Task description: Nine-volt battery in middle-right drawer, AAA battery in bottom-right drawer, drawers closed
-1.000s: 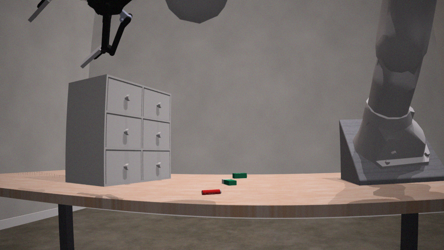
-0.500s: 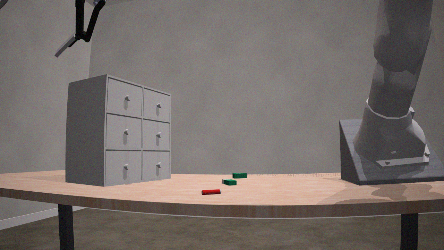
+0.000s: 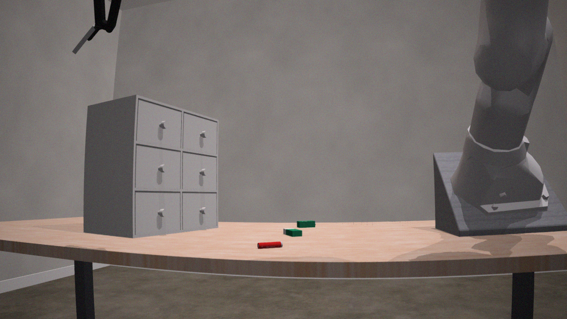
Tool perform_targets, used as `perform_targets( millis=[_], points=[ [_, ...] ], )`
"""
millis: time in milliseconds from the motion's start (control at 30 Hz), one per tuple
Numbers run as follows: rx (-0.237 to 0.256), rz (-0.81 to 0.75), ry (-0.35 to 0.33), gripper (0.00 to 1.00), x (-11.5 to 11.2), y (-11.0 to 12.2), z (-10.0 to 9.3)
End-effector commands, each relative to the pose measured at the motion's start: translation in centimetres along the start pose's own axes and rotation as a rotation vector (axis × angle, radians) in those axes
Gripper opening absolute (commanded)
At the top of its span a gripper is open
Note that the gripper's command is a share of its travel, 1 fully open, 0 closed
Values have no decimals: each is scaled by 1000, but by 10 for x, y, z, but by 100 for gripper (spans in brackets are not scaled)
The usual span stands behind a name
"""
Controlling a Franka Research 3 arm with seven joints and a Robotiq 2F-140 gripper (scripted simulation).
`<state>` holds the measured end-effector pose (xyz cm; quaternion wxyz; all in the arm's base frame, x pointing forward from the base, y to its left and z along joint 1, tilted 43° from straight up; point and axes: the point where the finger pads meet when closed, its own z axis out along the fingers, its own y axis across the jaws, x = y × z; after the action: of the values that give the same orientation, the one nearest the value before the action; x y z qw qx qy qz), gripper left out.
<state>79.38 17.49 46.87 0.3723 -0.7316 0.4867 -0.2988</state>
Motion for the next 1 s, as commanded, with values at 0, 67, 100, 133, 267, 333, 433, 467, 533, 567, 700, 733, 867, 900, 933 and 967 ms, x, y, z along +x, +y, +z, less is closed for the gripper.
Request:
perform_targets(
  millis=[0,67,100,133,267,333,433,467,533,567,700,733,867,900,933,967],
  points=[
    [-76,90,-2,100,20,23,5],
    [-76,90,-2,100,20,23,5],
    [-111,169,6,100,44,32,4],
    [-145,246,13,100,66,42,2],
    [-175,323,20,100,88,51,-2],
    [-204,398,26,100,109,60,-7],
    [-253,542,36,100,148,76,-20],
    [-253,542,36,100,148,76,-20],
    [-274,611,41,100,166,83,-29],
    [-294,678,44,100,183,91,-38],
    [-346,764,53,100,195,118,-40],
    [-400,849,62,100,204,147,-42],
    [-452,932,71,100,211,175,-45],
    [-452,932,71,100,211,175,-45],
    [-502,1012,81,100,217,201,-50],
    [-502,1012,81,100,217,201,-50]
  ],
)
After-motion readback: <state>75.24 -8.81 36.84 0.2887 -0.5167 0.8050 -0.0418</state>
